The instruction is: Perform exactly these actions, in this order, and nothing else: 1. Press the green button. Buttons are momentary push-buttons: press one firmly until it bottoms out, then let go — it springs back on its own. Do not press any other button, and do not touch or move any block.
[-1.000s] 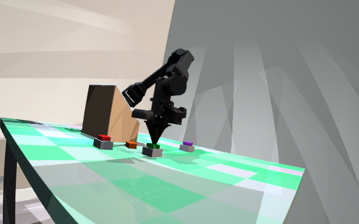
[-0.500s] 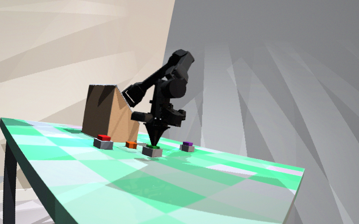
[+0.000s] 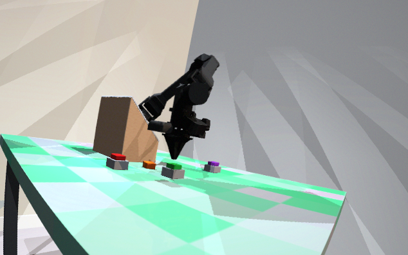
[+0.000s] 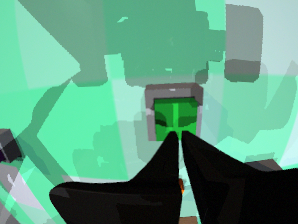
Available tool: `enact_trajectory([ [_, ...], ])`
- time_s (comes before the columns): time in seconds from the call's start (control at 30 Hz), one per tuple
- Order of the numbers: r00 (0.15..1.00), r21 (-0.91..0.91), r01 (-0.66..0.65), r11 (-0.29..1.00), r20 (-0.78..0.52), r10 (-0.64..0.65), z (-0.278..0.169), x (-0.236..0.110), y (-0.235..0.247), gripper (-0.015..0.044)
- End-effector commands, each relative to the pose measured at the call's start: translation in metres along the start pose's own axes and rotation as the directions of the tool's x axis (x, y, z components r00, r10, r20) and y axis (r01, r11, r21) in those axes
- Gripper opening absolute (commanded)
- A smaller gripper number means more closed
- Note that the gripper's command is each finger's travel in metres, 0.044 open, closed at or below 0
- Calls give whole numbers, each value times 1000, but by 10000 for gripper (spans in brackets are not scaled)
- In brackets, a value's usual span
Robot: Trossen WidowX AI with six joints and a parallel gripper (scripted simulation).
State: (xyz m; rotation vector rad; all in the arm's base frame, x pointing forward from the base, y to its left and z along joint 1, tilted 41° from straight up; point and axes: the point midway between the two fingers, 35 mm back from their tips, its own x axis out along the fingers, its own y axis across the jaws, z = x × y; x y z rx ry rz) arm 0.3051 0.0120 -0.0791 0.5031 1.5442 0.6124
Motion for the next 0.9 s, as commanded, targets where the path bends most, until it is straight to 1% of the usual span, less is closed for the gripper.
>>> enact_trajectory([
  [0.0, 1000, -15, 9, 1000, 11, -9, 4, -13, 1, 20],
  [0.03, 1000, -15, 9, 1000, 11, -9, 4, -13, 1, 20],
  [0.1, 1000, -14, 13, 1000, 11, -13, 6, -16, 11, 73],
  [0.13, 1000, -14, 17, 1000, 10, -17, 8, -20, 24, 99],
  [0.3, 999, -12, 32, 999, 12, -32, 7, -40, 107, 230],
  [0.5, 1000, -13, 23, 1000, 13, -23, -24, -59, 202, 387],
  [0.53, 1000, -13, 19, 1000, 13, -19, -32, -62, 216, 400],
  [0.6, 1000, -13, 8, 1000, 11, -8, -51, -69, 243, 400],
  [0.67, 1000, -13, 0, 1000, 8, 0, -64, -73, 259, 400],
  [0.87, 1000, -13, -1, 1000, 8, 2, -66, -73, 261, 400],
])
